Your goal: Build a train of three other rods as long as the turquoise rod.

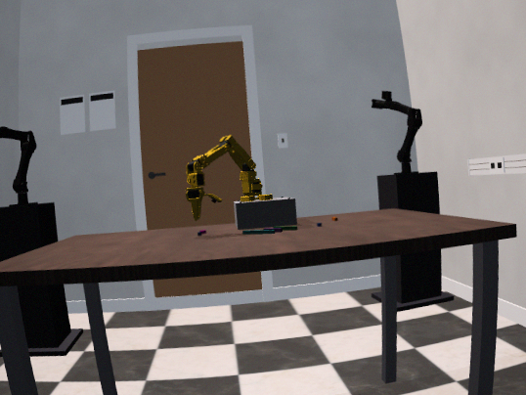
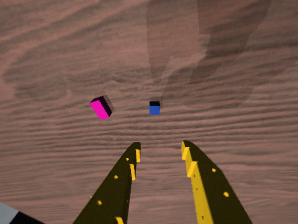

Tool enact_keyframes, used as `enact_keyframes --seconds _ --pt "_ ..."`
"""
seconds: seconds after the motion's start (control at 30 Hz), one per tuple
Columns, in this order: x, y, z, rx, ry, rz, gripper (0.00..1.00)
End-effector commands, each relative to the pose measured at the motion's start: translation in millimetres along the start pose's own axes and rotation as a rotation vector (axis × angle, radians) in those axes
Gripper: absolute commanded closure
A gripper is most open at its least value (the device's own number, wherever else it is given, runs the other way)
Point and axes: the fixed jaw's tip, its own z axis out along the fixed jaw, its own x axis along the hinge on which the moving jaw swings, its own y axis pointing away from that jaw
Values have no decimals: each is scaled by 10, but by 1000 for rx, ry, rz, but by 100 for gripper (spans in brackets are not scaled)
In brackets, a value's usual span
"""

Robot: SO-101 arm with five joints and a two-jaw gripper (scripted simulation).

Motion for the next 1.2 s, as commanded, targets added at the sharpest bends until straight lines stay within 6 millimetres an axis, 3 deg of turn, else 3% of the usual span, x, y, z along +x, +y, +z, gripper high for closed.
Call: enact_keyframes --seconds 0.0,0.6,0.83,1.1,1.17 --pt "1 30 -31 -2 -4 2 83" --pt "-119 -59 -30 -2 -4 27 83" --pt "-355 -203 -28 -3 -3 73 83" --pt "-795 -384 -24 -4 -1 155 82" --pt "-795 -384 -24 -4 -1 155 82"
